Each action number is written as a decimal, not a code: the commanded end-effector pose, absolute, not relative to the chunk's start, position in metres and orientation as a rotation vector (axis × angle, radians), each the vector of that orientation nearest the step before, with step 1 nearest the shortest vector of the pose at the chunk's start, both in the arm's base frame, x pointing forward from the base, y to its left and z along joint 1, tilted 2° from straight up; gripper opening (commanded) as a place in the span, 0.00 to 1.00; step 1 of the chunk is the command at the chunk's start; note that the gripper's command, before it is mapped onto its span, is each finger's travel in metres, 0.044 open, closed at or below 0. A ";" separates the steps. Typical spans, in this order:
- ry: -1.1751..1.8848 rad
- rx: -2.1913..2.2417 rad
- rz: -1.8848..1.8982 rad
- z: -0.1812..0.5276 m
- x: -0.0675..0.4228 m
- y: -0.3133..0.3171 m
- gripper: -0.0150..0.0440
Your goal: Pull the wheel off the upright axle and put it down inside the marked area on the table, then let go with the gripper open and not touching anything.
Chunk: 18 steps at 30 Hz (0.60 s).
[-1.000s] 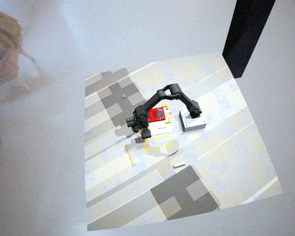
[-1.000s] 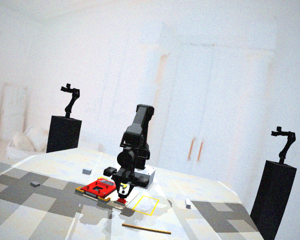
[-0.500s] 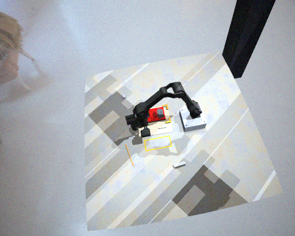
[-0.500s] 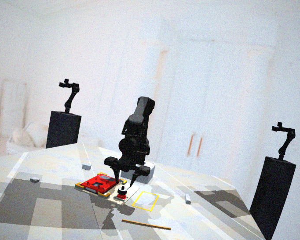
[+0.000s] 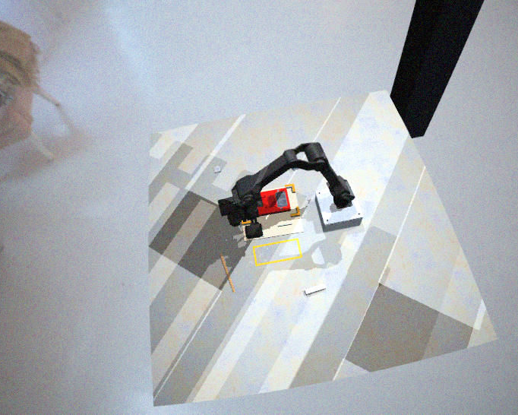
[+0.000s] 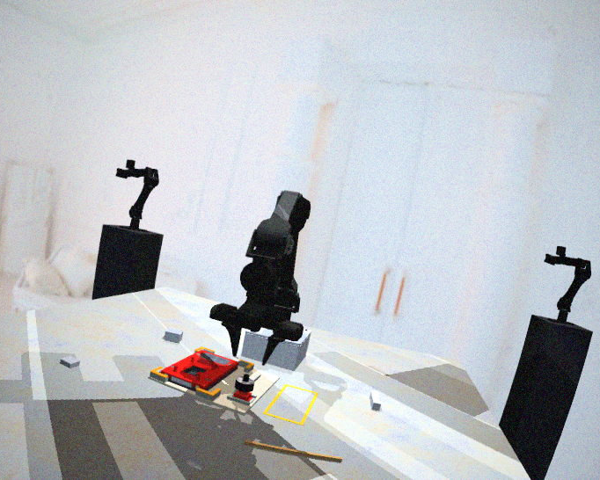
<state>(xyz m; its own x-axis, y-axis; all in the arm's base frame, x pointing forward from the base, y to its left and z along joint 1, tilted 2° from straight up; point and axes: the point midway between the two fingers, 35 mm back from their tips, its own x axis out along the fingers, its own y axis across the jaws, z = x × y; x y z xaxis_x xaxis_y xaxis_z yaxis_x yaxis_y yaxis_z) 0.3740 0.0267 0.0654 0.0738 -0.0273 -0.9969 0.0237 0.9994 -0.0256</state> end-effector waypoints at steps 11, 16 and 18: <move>1.536 -0.003 -0.044 0.006 0.368 0.025 0.63; 1.536 -0.003 -0.044 0.006 0.368 0.025 0.54; 1.536 -0.003 -0.044 0.006 0.368 0.025 0.52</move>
